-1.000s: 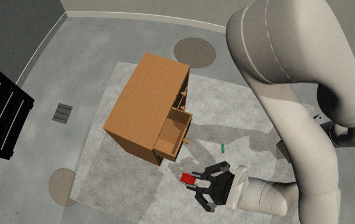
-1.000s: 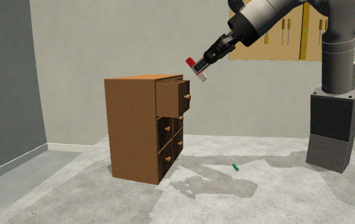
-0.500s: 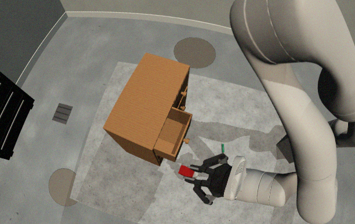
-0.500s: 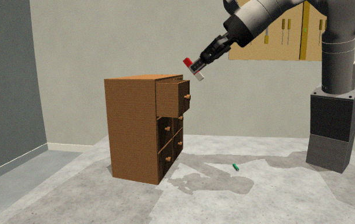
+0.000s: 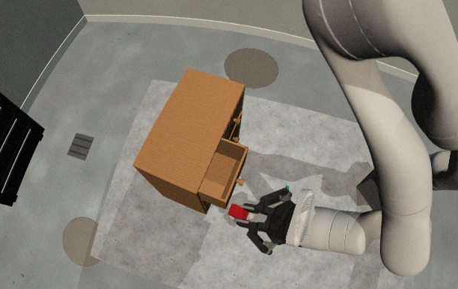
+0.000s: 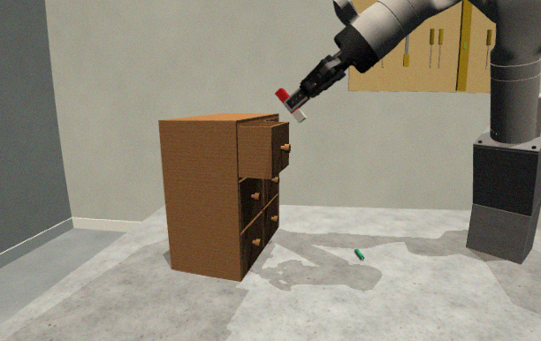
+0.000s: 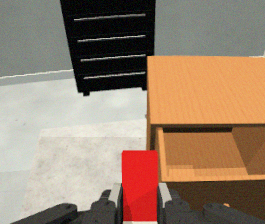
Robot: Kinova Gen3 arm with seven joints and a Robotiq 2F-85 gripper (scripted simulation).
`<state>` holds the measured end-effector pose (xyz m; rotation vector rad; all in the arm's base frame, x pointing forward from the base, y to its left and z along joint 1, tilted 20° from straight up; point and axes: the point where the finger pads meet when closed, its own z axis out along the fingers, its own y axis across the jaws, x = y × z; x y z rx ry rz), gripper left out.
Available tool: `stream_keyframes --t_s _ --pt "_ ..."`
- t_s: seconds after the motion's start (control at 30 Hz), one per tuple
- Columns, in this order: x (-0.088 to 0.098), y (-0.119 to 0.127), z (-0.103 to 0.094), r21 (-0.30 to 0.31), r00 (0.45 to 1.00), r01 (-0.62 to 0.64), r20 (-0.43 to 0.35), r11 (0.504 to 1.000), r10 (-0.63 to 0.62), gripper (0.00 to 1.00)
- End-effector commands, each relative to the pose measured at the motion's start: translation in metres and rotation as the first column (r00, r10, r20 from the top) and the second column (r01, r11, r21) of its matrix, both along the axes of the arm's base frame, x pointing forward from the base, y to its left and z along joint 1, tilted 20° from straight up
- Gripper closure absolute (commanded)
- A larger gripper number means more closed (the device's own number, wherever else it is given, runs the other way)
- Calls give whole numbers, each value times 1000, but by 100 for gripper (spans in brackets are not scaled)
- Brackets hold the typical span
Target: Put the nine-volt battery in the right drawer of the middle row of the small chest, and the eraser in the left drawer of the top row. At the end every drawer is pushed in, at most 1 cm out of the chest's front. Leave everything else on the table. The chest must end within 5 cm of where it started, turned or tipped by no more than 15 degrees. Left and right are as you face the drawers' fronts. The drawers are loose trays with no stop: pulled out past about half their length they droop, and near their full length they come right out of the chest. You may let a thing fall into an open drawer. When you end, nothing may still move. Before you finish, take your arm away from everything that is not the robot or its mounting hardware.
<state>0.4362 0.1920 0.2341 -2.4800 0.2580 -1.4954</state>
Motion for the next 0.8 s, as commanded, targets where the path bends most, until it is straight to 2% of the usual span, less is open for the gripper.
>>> stream_keyframes --t_s 0.0,0.77 --pt "4 -9 0 -1 1000 13 0 1000 -13 81" --pt "18 -34 -4 -1 1000 13 0 1000 -13 81"
